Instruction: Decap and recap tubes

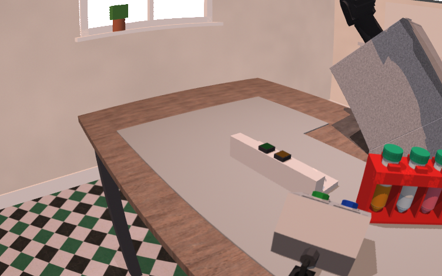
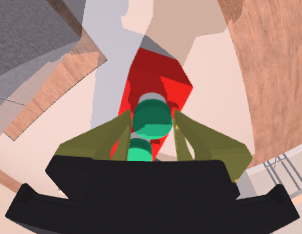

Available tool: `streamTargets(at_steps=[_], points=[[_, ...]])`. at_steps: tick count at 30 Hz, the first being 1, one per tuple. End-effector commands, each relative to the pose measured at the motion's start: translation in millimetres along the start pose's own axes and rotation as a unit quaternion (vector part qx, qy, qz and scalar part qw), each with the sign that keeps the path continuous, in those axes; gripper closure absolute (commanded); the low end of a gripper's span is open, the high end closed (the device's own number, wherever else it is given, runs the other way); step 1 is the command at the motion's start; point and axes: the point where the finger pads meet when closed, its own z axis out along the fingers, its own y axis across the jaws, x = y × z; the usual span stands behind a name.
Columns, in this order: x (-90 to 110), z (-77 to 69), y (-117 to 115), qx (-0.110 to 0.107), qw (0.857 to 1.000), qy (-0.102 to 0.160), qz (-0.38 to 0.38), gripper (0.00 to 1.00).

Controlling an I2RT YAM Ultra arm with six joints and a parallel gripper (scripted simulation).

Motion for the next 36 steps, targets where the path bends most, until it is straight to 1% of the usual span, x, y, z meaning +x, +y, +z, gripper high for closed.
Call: streamTargets(at_steps=[1, 12, 14, 17, 18, 19, 22, 23, 25, 26, 27, 28, 30, 31, 32, 33, 34, 35, 36], points=[[0.2, -4.6, -3.4, 0.006, 1.0, -0.001, -0.013, 0.51], [0.3, -4.6, -3.4, 0.006, 1.0, -0.001, -0.013, 0.51], [0.3, -5.6, -3.5, 0.006, 0.997, -0.001, 0.071, 0.51], [0.3, -7.1, -3.6, 0.006, 0.982, -0.002, 0.188, 0.51], [0.3, -7.1, -3.6, 0.006, 0.981, -0.002, 0.194, 0.51], [0.3, -7.6, -3.6, 0.006, 0.972, -0.002, 0.235, 0.51], [0.3, -7.6, -3.7, 0.006, 0.972, -0.002, 0.235, 0.51], [0.4, -8.1, -3.7, 0.005, 0.961, -0.002, 0.275, 0.51], [0.4, -9.1, -3.8, 0.005, 0.936, -0.003, 0.353, 0.51], [0.4, -9.1, -3.8, 0.005, 0.935, -0.003, 0.355, 0.51], [0.4, -9.6, -3.8, 0.005, 0.919, -0.003, 0.393, 0.51], [0.4, -9.6, -3.8, 0.005, 0.919, -0.003, 0.393, 0.51], [0.4, -10.6, -3.9, 0.005, 0.886, -0.003, 0.463, 0.51], [0.4, -10.6, -3.9, 0.005, 0.884, -0.003, 0.468, 0.51], [0.4, -11.1, -3.9, 0.005, 0.863, -0.004, 0.505, 0.51], [0.4, -11.1, -4.0, 0.005, 0.863, -0.004, 0.505, 0.51], [0.4, -11.6, -4.0, 0.005, 0.841, -0.004, 0.54, 0.51], [0.3, -11.8, -4.0, 0.005, 0.823, -0.004, 0.567, 0.51], [0.2, -11.8, -4.0, 0.005, 0.818, -0.004, 0.575, 0.51]])
